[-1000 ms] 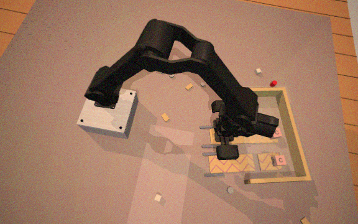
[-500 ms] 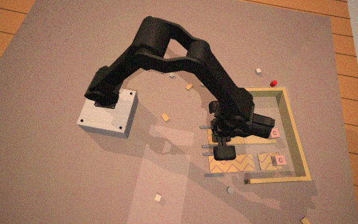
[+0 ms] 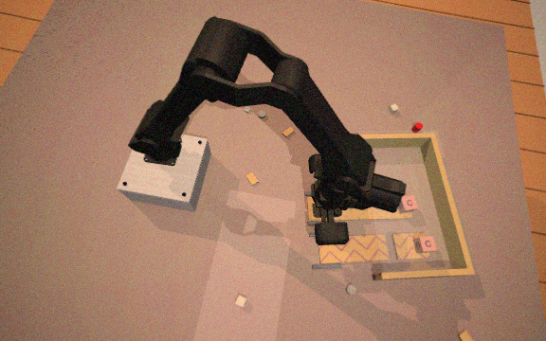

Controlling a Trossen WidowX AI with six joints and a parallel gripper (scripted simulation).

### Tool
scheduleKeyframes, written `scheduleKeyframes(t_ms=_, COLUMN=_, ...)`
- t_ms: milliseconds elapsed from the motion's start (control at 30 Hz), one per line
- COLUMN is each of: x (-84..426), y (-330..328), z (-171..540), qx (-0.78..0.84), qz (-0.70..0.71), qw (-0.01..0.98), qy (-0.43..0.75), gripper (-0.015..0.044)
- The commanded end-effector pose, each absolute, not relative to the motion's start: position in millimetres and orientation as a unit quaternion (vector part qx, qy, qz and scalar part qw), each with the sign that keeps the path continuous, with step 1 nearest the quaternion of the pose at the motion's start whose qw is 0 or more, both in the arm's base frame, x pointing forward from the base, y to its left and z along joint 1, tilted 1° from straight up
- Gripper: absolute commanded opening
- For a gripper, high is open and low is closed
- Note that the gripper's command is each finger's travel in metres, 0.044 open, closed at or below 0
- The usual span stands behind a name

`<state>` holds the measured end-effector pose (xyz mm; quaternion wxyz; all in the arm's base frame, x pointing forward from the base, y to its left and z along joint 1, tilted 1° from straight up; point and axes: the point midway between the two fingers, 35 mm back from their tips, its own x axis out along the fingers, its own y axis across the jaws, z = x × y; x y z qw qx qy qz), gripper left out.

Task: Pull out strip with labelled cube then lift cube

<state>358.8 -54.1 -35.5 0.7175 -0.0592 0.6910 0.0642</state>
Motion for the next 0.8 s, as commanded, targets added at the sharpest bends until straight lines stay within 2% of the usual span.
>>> scheduleKeyframes(t_ms=0, x=346, y=-55, z=-41, qx=-0.059, qz=0.066, qw=0.709, qy=0.699, gripper=0.0000)
scheduleKeyframes(t_ms=767, x=311, y=-62, z=-42, qx=-0.059, qz=0.066, qw=0.708, qy=0.700, gripper=0.0000)
